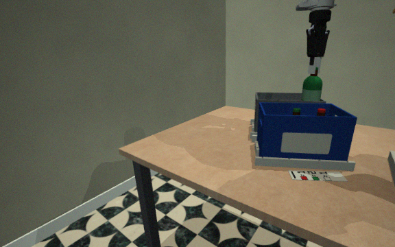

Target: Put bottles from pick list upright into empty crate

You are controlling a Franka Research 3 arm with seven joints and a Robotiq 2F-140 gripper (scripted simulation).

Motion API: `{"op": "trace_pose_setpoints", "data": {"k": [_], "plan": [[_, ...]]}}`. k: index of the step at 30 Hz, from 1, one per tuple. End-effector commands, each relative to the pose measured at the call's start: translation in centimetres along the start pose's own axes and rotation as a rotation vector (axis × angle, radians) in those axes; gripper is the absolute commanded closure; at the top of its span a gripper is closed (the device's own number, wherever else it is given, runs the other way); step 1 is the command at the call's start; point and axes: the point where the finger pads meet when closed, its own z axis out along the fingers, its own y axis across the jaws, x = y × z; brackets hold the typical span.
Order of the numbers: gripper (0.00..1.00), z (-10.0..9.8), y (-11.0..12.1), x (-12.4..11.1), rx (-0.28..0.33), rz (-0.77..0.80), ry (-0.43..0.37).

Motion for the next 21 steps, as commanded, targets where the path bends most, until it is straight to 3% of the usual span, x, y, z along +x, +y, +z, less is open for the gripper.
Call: {"op": "trace_pose_setpoints", "data": {"k": [1,21], "plan": [[1.0,-0.8,-0.2,0.0,0.002,-0.003,0.003],[1.0,-3.8,-0.2,0.0,0.002,-0.003,0.003]]}}
